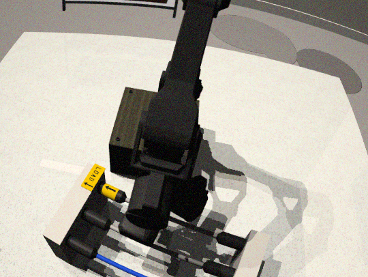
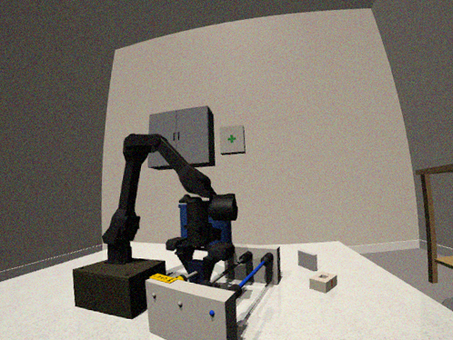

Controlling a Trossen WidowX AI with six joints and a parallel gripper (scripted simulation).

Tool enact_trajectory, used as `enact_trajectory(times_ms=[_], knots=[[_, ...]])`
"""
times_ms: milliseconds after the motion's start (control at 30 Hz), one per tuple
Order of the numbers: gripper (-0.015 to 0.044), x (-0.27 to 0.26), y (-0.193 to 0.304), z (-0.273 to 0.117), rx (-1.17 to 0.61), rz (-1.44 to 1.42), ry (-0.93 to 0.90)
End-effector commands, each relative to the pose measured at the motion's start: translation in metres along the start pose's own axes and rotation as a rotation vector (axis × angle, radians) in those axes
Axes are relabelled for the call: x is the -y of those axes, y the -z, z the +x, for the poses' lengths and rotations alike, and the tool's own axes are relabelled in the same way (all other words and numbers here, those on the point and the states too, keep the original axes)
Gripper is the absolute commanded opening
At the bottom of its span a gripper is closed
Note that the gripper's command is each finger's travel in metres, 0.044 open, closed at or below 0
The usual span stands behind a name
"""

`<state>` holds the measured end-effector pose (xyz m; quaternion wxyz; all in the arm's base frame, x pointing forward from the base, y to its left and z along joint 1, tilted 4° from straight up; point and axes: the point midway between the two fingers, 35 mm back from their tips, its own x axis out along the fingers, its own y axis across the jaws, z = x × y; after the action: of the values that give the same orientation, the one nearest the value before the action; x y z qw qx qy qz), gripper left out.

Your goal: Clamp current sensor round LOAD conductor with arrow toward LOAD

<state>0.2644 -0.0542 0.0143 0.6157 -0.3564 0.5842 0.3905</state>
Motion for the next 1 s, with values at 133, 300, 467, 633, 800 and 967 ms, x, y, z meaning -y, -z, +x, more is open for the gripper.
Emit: enact_trajectory(times_ms=[133, 300, 467, 633, 800, 967], knots=[[0.0258, 0.0, 0.0, -0.0001, 0.0, 0.0, 0.0], [0.0258, 0.0, 0.0, -0.0001, 0.0, 0.0, 0.0], [0.0258, 0.0, 0.0, -0.0001, 0.0, 0.0, 0.0], [0.0337, 0.0, 0.0, -0.0001, 0.0, 0.0, 0.0], [0.044, 0.0, 0.0, -0.0001, 0.0, 0.0, 0.0], [0.044, 0.0, 0.0, -0.0001, 0.0, 0.0, 0.0]])
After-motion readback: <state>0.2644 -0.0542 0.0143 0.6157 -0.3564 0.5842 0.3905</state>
